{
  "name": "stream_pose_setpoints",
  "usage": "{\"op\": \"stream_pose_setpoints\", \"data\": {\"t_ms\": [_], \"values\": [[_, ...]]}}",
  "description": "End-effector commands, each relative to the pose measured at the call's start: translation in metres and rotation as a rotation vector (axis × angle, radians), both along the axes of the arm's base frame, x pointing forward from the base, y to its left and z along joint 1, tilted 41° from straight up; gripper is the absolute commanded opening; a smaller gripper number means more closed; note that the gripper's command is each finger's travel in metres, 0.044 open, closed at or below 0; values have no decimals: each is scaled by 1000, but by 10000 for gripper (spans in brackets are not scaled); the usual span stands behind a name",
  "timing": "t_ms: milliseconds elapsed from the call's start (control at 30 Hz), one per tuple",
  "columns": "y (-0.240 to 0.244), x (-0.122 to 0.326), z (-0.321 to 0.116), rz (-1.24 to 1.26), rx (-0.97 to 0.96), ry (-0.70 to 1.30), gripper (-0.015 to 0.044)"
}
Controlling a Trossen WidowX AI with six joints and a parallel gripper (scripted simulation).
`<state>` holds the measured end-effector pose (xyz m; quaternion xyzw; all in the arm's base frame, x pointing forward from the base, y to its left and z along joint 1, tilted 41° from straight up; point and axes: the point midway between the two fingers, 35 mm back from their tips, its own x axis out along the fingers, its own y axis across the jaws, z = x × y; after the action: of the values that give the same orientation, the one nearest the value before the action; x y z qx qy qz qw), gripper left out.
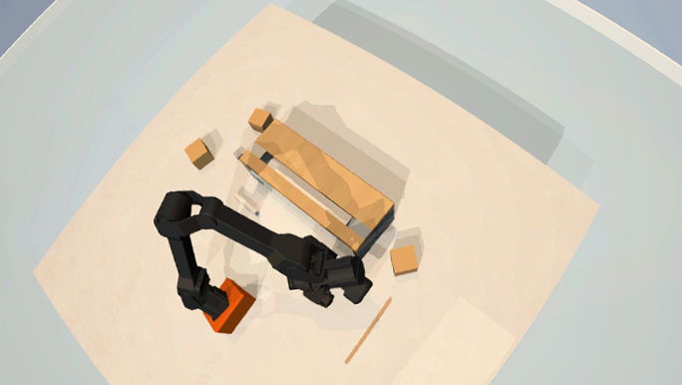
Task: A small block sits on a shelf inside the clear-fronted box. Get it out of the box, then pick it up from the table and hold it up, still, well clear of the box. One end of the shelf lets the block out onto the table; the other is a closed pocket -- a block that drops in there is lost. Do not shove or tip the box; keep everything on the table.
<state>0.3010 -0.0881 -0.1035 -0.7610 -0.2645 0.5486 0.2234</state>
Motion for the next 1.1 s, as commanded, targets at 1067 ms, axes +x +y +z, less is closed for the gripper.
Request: {"op": "stream_pose_setpoints", "data": {"t_ms": [1067], "values": [[33,-11,-37,-3,16,10,154]]}}
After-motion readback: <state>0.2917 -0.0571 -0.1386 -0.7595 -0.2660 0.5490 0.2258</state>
